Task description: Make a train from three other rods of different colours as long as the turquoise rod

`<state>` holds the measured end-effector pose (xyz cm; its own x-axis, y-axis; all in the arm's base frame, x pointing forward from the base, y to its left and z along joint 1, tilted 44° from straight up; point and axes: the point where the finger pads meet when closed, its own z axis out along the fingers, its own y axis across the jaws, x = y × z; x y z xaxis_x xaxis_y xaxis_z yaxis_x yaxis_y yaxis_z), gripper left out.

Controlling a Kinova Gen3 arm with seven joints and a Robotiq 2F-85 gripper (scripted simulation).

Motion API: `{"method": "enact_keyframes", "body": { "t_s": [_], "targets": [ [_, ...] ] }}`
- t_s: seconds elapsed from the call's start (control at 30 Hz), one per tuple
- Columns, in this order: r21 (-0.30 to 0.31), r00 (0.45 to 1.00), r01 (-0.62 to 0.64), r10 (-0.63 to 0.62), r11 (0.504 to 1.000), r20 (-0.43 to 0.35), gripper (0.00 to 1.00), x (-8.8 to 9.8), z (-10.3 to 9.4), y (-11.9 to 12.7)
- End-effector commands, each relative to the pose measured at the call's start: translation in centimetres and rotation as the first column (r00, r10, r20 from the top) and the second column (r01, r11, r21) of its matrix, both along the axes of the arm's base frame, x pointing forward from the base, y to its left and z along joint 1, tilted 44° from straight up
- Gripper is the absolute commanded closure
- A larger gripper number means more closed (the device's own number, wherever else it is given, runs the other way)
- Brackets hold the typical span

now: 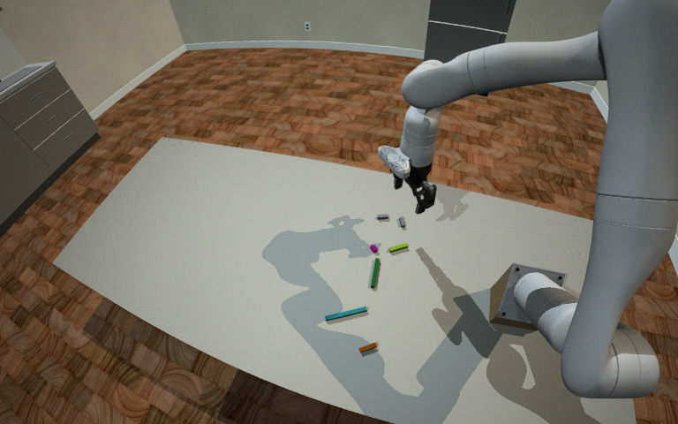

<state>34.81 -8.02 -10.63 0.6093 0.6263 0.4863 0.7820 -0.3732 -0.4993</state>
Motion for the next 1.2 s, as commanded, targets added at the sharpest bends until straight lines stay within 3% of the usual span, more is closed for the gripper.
{"method": "enact_keyframes", "body": {
  "t_s": [0.0, 1.17],
  "targets": [
    [-0.002, 1.000, 0.004, -0.004, 1.000, -0.001, 0.00, -0.15, -0.36, -0.13],
    [-0.005, 1.000, 0.008, -0.008, 1.000, -0.004, 0.00, -0.53, -1.18, -0.29]
  ]
}}
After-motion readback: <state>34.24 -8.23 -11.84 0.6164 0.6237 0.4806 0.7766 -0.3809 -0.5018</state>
